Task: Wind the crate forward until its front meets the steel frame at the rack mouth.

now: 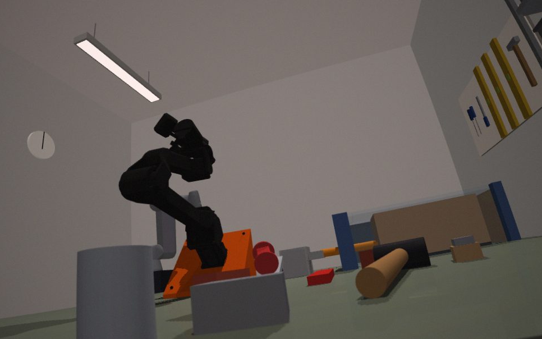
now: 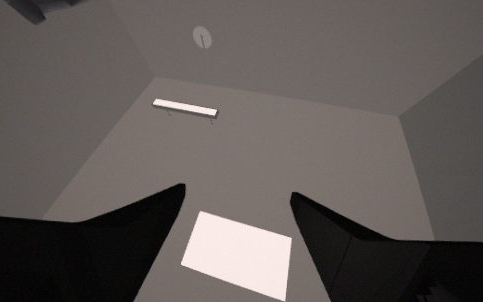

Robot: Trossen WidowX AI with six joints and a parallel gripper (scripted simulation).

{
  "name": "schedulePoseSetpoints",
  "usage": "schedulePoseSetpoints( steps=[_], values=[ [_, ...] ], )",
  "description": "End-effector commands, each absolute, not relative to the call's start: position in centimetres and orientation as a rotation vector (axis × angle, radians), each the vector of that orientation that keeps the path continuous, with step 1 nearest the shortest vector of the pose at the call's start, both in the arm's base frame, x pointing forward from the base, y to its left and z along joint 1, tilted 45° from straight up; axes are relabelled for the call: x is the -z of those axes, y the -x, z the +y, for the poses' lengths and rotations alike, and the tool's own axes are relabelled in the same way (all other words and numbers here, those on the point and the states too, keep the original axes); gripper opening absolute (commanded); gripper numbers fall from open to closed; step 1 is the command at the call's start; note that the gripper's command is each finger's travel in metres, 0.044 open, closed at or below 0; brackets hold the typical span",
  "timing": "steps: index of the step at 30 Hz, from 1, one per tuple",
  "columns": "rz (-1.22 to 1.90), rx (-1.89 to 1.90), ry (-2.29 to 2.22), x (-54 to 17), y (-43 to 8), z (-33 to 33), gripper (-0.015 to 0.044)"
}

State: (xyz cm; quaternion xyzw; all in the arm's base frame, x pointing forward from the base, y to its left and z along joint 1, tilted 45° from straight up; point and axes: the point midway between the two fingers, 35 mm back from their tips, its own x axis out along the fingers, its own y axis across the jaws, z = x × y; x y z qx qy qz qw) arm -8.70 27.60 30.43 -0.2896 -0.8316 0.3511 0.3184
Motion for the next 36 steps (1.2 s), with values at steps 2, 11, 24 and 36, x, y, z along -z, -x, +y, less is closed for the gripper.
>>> schedulePoseSetpoints(
  steps=[2,11,24,36],
  values=[
    [-2.174,-0.916,0.786,-30.6,8.1,27.8,0.044],
    [-1.855,-0.99,1.085,-29.8,1.0,31.5,0.044],
    [-0.794,-1.074,1.659,-23.7,-18.4,30.5,0.044],
    [0.114,-0.977,1.857,-19.1,-27.7,18.3,0.044]
  ],
)
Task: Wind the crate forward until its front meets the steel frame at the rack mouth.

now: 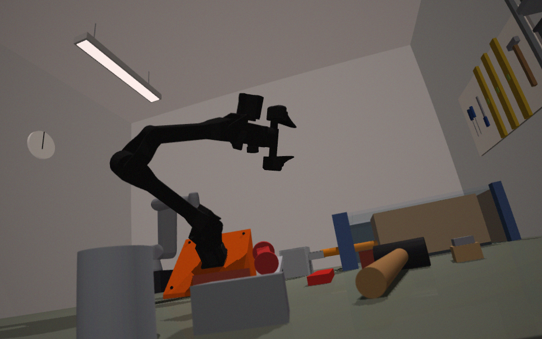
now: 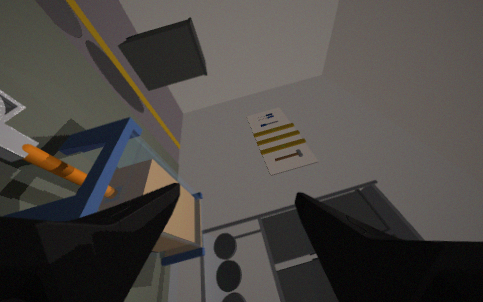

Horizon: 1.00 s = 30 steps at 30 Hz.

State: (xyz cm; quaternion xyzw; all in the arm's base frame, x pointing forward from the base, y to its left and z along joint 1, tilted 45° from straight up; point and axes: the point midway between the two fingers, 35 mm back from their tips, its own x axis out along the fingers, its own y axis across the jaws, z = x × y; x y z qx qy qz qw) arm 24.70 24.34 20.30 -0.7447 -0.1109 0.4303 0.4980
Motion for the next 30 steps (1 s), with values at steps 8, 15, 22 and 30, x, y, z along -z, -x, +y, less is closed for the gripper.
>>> schedulePoseSetpoints(
  steps=[8,15,22,30],
  values=[
    [0.711,-0.876,1.885,-18.1,-28.6,7.7,0.044],
    [1.208,-0.791,1.855,-19.3,-26.1,-1.1,0.044],
    [1.672,-0.734,1.787,-22.3,-21.6,-8.4,0.044],
    [1.745,-0.729,1.774,-23.0,-20.8,-9.4,0.044]
  ],
)
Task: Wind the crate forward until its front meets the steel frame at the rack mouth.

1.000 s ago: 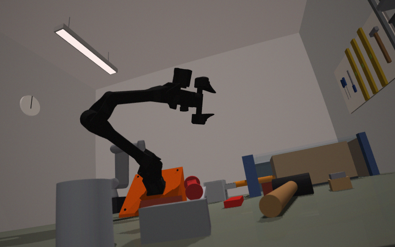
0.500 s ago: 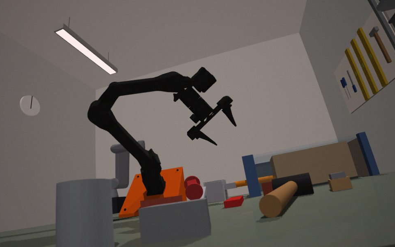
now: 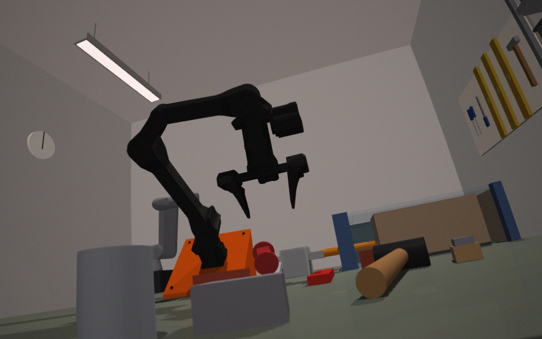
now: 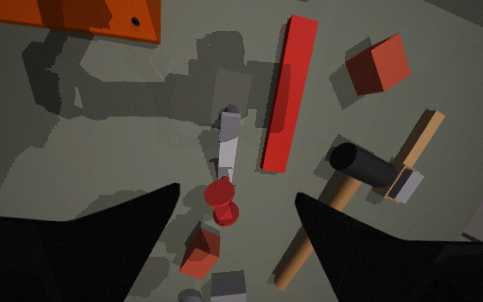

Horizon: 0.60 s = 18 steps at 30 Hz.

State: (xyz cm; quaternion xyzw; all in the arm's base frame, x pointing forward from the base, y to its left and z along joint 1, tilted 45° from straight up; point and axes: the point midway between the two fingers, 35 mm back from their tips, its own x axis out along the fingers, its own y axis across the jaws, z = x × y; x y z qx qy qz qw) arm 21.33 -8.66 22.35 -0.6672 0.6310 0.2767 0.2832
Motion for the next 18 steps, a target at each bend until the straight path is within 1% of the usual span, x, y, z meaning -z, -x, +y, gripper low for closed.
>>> schedulePoseSetpoints(
  steps=[1,6,12,18],
  values=[
    [1.745,-0.729,1.774,-23.0,-20.8,-9.4,0.044],
    [1.744,-0.73,1.774,-22.8,-20.4,-9.5,0.044],
    [1.745,-0.725,1.776,-18.9,-20.4,-13.5,0.044],
    [1.745,-0.725,1.776,-18.6,-20.5,-13.8,0.044]
  ],
)
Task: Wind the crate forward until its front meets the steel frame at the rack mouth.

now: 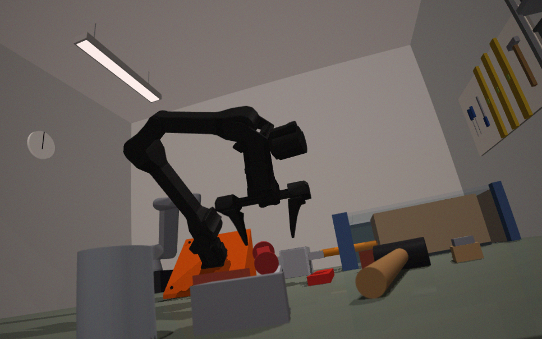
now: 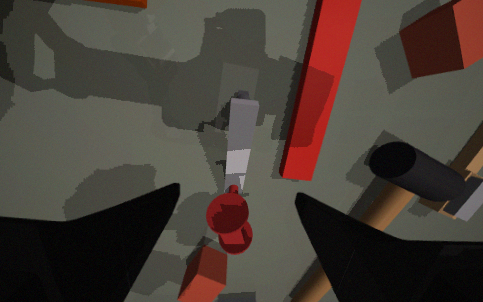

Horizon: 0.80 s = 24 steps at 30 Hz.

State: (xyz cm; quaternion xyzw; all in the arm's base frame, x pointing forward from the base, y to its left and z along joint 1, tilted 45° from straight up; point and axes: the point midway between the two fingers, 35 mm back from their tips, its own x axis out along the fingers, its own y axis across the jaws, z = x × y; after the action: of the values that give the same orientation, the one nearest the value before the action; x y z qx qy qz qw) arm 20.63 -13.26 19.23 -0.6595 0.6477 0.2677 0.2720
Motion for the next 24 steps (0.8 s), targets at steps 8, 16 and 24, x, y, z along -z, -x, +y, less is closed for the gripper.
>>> schedulePoseSetpoints(
  steps=[8,16,24],
  values=[
    [1.746,-0.723,1.778,-16.3,-20.5,-16.1,0.044],
    [1.747,-0.722,1.778,-15.0,-20.6,-17.4,0.044],
    [1.747,-0.722,1.778,-14.6,-20.6,-17.8,0.044]
  ],
)
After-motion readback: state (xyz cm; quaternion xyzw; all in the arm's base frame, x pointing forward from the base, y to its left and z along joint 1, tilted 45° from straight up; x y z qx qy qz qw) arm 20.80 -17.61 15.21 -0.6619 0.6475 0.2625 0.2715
